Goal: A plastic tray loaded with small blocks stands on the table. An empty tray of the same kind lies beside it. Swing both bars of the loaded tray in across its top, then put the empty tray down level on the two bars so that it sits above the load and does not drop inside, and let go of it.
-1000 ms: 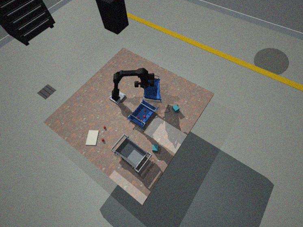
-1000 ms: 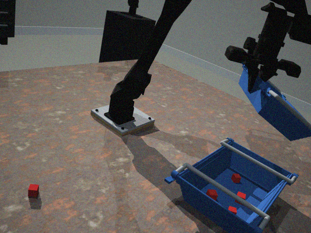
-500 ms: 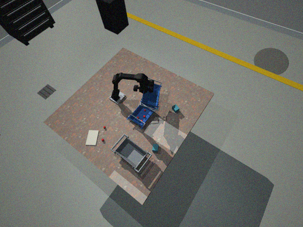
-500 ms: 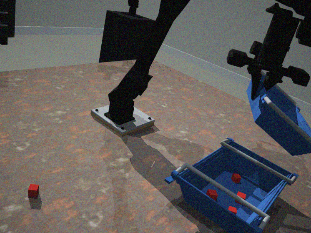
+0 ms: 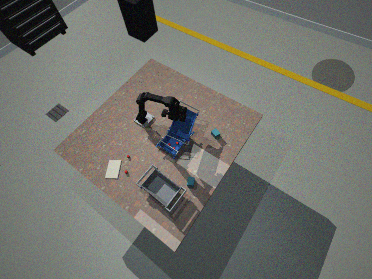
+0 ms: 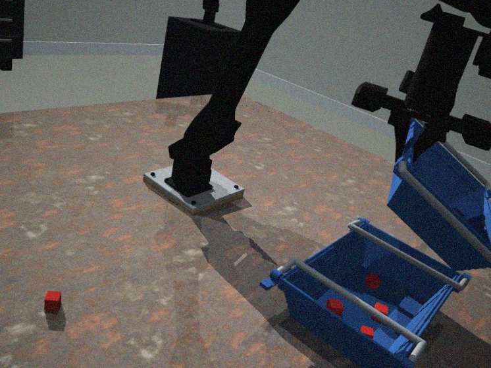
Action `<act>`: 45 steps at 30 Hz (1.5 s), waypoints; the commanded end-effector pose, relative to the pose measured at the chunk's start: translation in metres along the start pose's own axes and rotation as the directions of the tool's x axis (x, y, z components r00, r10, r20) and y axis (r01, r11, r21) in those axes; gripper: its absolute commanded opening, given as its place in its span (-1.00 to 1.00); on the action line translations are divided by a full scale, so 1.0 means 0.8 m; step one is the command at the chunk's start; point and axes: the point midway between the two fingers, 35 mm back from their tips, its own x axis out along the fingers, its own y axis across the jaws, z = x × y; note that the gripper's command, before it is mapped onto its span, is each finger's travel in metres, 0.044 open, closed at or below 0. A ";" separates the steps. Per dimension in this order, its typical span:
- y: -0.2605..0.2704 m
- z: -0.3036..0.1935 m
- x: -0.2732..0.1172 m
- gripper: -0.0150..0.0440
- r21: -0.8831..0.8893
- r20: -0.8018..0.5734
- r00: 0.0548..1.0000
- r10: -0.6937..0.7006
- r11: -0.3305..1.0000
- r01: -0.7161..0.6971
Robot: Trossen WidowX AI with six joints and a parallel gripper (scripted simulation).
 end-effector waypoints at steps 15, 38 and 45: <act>0.018 -0.086 -0.008 -0.49 0.194 -0.018 1.000 -0.016 0.981 0.020; 0.023 -0.102 -0.008 -0.49 0.233 -0.021 1.000 -0.016 0.972 0.020; 0.023 -0.102 -0.008 -0.49 0.233 -0.021 1.000 -0.016 0.972 0.020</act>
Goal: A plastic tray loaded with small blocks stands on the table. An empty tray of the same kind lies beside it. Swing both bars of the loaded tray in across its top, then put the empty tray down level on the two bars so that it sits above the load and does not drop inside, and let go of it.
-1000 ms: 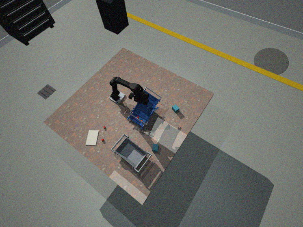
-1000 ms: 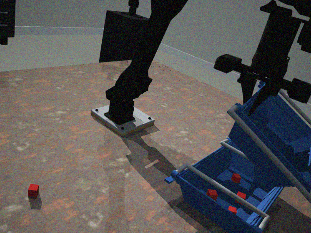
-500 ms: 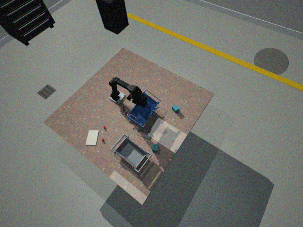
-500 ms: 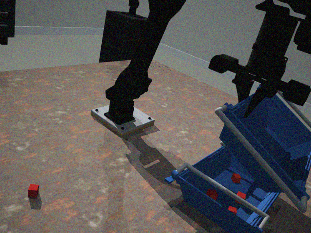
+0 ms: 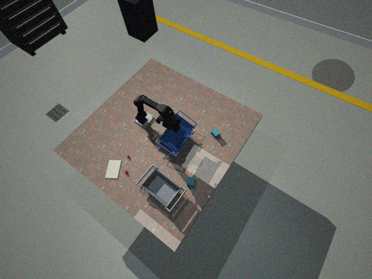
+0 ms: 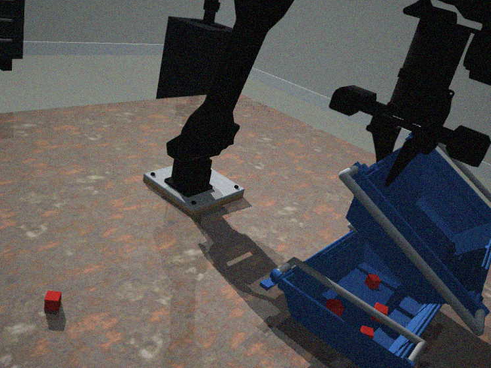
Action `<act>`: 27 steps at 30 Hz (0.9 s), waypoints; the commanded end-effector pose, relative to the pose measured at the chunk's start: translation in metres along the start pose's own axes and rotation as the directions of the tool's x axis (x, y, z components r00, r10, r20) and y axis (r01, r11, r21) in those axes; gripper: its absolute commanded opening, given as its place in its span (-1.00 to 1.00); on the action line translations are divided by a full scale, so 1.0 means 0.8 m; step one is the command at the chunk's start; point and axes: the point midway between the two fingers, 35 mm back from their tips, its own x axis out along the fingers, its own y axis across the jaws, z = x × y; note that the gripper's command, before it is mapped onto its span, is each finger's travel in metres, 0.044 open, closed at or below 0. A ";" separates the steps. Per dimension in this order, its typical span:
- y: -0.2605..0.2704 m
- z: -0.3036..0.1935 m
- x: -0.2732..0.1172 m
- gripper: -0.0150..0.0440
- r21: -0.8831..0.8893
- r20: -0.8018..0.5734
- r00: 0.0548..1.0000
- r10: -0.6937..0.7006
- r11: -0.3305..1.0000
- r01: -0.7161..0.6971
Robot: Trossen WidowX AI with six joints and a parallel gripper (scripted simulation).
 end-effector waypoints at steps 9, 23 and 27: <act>0.002 -0.011 -0.006 -0.49 -0.003 -0.003 1.000 -0.016 1.000 0.016; 0.002 -0.011 -0.005 -0.49 -0.002 -0.003 1.000 -0.016 1.000 0.016; 0.001 -0.011 0.000 -0.49 0.004 -0.003 1.000 -0.015 1.000 0.015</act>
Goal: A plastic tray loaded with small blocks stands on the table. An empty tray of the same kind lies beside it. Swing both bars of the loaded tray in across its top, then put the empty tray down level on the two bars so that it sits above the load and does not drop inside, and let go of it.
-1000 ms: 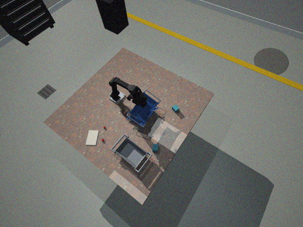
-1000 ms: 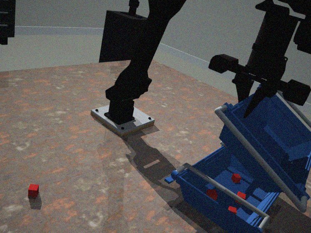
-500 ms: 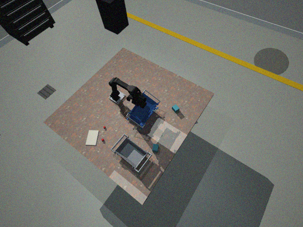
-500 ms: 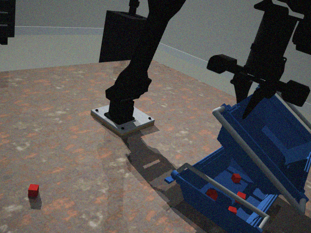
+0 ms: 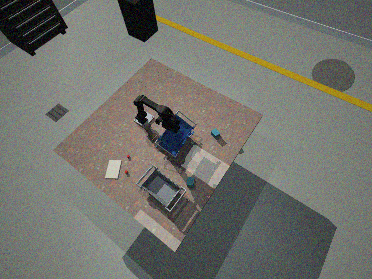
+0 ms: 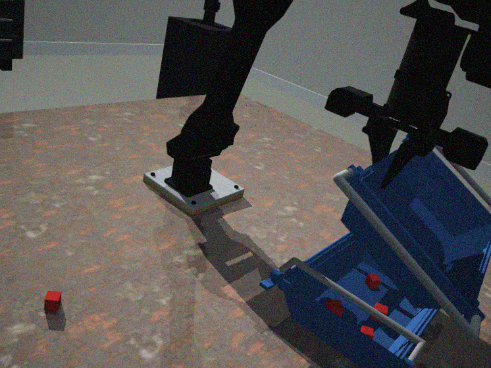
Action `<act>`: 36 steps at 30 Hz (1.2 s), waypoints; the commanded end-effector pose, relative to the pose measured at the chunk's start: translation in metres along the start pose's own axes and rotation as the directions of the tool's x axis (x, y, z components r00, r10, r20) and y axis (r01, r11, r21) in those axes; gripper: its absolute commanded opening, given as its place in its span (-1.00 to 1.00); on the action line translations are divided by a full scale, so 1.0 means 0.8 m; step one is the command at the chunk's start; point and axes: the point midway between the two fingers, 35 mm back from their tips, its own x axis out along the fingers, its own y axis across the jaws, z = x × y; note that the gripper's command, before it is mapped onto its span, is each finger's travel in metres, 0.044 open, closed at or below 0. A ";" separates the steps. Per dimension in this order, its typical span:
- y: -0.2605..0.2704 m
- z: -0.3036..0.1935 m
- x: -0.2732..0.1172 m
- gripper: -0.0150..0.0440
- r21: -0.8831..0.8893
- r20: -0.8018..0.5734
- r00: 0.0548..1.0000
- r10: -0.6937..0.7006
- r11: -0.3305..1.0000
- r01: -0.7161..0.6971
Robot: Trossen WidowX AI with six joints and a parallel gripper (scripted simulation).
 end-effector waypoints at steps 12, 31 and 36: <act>-0.002 0.000 0.017 -0.49 0.027 -0.002 1.000 -0.017 0.999 0.017; -0.003 0.000 0.050 -0.49 0.067 -0.002 1.000 -0.010 0.998 0.010; -0.001 0.000 0.053 -0.49 0.072 -0.001 1.000 -0.009 0.997 0.009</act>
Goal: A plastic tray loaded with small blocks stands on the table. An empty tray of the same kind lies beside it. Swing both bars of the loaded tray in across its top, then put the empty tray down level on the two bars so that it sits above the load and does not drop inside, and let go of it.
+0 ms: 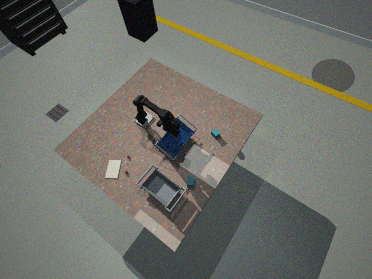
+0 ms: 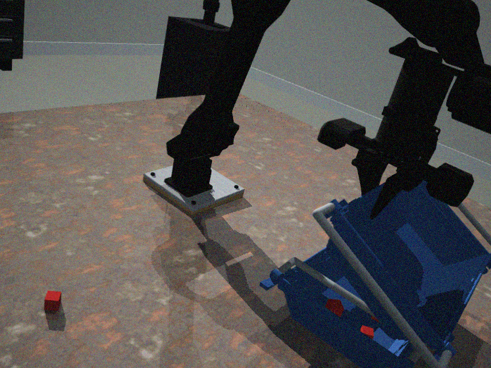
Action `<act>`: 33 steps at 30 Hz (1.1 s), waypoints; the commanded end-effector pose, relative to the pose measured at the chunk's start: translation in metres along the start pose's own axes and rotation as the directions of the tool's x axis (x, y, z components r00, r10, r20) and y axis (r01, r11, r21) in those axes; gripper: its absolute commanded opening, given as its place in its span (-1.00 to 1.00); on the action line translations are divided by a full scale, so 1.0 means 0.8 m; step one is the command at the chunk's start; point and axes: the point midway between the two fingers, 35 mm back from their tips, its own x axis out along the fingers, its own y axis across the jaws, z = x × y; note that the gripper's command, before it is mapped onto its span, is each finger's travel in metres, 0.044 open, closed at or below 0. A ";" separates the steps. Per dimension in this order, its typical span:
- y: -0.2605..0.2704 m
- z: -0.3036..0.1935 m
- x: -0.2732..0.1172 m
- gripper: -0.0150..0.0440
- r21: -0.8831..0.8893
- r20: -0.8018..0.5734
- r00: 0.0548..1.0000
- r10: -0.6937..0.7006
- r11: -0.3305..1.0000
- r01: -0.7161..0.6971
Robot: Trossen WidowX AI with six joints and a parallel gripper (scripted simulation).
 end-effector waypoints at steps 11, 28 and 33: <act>0.009 0.002 0.007 -0.49 0.022 0.000 1.000 -0.012 1.000 0.012; 0.018 0.004 0.019 -0.49 0.023 0.000 1.000 -0.011 1.000 0.011; 0.021 0.004 0.023 -0.49 0.023 0.000 1.000 -0.011 1.000 0.011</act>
